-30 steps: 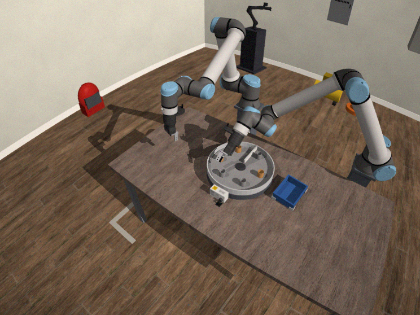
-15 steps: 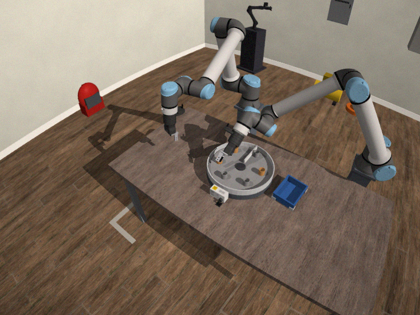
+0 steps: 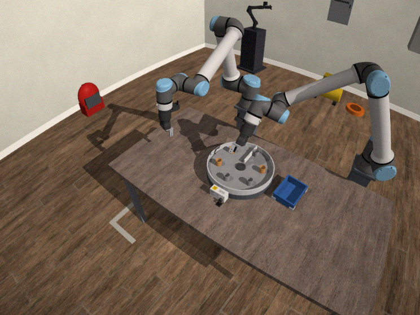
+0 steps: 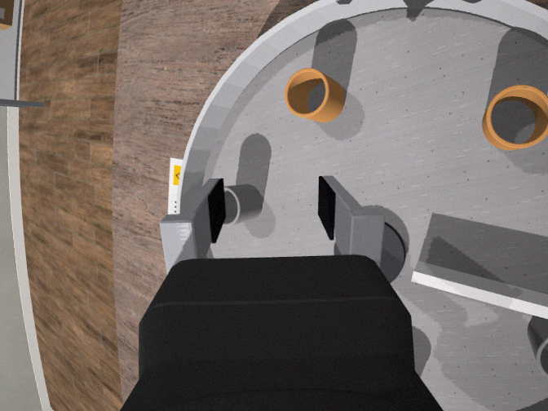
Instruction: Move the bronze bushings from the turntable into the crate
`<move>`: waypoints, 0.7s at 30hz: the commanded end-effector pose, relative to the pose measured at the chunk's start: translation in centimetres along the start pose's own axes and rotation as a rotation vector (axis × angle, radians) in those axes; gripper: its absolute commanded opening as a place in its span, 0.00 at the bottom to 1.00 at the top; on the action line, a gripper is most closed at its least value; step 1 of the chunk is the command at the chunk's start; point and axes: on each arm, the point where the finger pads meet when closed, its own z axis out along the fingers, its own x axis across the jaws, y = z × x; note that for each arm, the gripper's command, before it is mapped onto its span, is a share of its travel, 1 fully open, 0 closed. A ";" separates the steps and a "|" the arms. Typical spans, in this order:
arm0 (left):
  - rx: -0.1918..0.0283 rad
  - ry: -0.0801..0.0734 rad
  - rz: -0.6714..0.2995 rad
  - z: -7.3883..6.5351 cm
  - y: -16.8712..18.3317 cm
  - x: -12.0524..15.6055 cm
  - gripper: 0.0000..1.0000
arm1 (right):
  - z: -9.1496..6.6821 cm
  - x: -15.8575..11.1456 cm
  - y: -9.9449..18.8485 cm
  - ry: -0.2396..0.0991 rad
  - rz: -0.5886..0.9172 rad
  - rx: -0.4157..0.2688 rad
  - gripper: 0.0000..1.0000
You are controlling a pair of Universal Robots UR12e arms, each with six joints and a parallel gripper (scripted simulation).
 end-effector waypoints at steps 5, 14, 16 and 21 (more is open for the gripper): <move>-0.069 0.261 0.047 -4.7 4.7 4.7 1.00 | 0.6 -12.1 -0.6 -0.003 0.114 0.013 1.00; -0.099 0.460 0.077 -9.9 7.6 7.4 1.00 | 1.1 -25.6 -3.4 -0.006 0.249 0.027 1.00; -0.109 0.515 0.086 -11.2 8.5 8.3 1.00 | 1.2 -29.3 -4.6 -0.006 0.293 0.031 1.00; -0.118 0.573 0.094 -12.6 9.4 9.1 1.00 | 1.4 -36.0 -7.5 -0.008 0.392 0.040 1.00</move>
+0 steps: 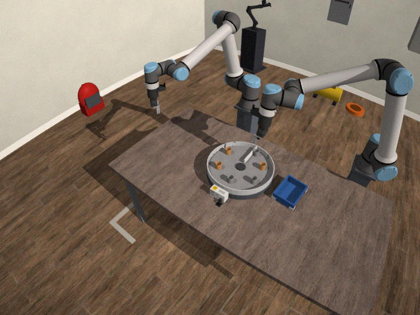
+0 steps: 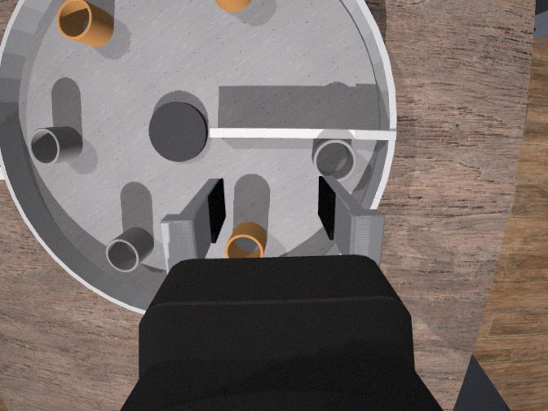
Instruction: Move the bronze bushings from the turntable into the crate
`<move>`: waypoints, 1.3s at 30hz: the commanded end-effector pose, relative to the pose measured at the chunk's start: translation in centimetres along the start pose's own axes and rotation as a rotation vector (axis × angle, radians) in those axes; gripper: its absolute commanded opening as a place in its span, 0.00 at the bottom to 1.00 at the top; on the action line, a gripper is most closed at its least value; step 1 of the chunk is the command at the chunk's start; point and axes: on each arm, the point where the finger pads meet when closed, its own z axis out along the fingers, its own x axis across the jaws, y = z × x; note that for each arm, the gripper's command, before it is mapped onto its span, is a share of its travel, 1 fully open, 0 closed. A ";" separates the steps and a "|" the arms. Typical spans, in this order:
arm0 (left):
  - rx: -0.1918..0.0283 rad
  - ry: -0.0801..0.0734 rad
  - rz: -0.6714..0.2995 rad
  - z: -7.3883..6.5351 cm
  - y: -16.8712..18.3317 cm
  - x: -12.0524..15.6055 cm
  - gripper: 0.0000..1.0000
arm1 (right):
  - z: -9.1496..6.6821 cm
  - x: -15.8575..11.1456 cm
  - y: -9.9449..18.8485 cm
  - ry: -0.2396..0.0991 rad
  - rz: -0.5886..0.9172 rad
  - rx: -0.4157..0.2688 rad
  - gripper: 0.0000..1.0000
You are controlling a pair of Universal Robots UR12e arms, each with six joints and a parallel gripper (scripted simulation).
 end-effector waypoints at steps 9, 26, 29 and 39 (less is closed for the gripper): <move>-0.026 0.090 0.022 -0.4 1.1 2.3 1.00 | 1.1 -23.1 -3.8 0.000 0.222 0.022 1.00; -0.023 0.088 0.020 -0.6 1.1 2.2 1.00 | 2.2 -45.5 -16.3 0.003 0.509 0.044 1.00; -0.023 0.088 0.020 -0.6 1.1 2.2 1.00 | 2.4 -49.5 -20.0 0.004 0.579 0.048 1.00; -0.023 0.088 0.020 -0.6 1.1 2.2 1.00 | 3.0 -59.4 -32.3 0.009 0.762 0.058 1.00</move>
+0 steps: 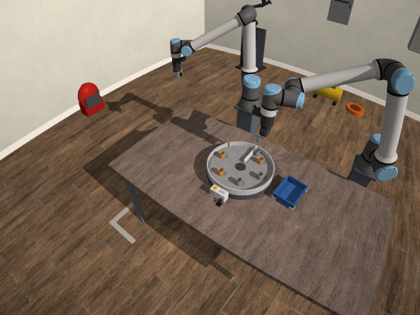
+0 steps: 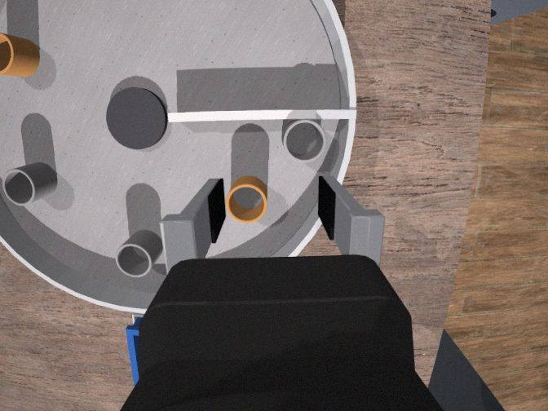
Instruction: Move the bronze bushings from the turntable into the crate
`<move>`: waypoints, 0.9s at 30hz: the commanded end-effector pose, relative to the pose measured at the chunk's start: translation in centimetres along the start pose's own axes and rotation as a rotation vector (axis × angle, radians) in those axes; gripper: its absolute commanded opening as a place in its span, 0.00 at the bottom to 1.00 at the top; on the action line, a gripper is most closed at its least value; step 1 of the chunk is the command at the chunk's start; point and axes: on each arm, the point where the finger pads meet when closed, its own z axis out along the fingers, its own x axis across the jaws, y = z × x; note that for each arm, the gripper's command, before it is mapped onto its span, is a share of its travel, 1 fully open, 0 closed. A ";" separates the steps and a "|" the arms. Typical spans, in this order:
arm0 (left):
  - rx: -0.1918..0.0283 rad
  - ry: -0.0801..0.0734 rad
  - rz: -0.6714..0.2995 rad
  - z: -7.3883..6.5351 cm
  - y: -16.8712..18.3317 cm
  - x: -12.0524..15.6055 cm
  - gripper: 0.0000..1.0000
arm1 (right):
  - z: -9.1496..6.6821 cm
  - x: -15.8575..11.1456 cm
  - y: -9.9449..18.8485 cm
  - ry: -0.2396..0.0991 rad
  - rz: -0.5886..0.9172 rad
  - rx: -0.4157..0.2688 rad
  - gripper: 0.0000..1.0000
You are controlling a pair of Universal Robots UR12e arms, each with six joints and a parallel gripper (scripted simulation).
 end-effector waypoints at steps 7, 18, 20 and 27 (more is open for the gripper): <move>0.004 -0.001 0.002 -0.3 -0.1 0.0 1.00 | 0.9 -13.3 -3.9 0.008 0.148 0.010 1.00; 0.004 -0.001 0.002 -0.3 -0.1 0.0 1.00 | 1.4 -18.7 -6.7 0.012 0.225 0.014 1.00; 0.004 -0.001 0.002 -0.3 -0.1 0.0 1.00 | 1.4 -18.7 -6.7 0.012 0.225 0.014 1.00; 0.004 -0.001 0.002 -0.3 -0.1 0.0 1.00 | 1.5 -19.3 -7.1 0.012 0.233 0.015 1.00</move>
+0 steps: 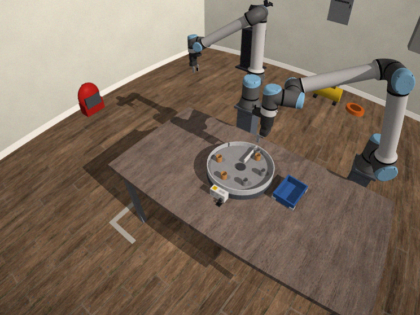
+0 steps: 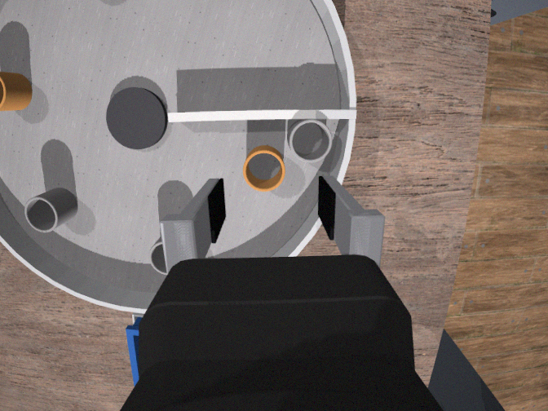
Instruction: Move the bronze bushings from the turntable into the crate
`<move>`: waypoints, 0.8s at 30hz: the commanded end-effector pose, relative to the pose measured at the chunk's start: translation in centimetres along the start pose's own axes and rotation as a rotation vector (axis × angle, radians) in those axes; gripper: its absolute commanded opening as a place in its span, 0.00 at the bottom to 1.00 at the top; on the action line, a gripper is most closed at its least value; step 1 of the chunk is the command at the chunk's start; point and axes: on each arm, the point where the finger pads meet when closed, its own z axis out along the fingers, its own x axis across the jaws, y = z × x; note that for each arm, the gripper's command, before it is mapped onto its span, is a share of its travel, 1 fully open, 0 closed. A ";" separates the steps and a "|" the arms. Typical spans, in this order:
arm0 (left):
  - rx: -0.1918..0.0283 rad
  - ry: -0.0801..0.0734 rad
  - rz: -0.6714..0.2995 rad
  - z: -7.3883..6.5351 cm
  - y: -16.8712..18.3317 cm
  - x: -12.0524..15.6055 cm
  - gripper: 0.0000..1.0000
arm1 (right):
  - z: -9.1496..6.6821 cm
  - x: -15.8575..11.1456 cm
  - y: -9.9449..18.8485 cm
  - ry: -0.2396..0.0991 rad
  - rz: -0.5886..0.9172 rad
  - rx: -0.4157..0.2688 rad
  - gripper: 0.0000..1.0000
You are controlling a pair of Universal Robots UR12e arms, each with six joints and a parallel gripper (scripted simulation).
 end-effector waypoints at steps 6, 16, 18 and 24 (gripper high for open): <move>0.004 -0.001 0.002 -0.3 -0.1 0.0 0.35 | 0.1 -0.3 -0.3 0.001 0.003 0.001 1.00; 0.004 -0.001 0.002 -0.3 -0.1 0.0 0.35 | 0.1 -0.3 -0.3 0.001 0.003 0.001 1.00; 0.004 -0.001 0.002 -0.3 -0.1 0.0 0.35 | 0.1 -0.3 -0.3 0.001 0.003 0.001 1.00; 0.004 -0.001 0.002 -0.3 -0.1 0.0 0.35 | 0.1 -0.3 -0.3 0.001 0.003 0.001 1.00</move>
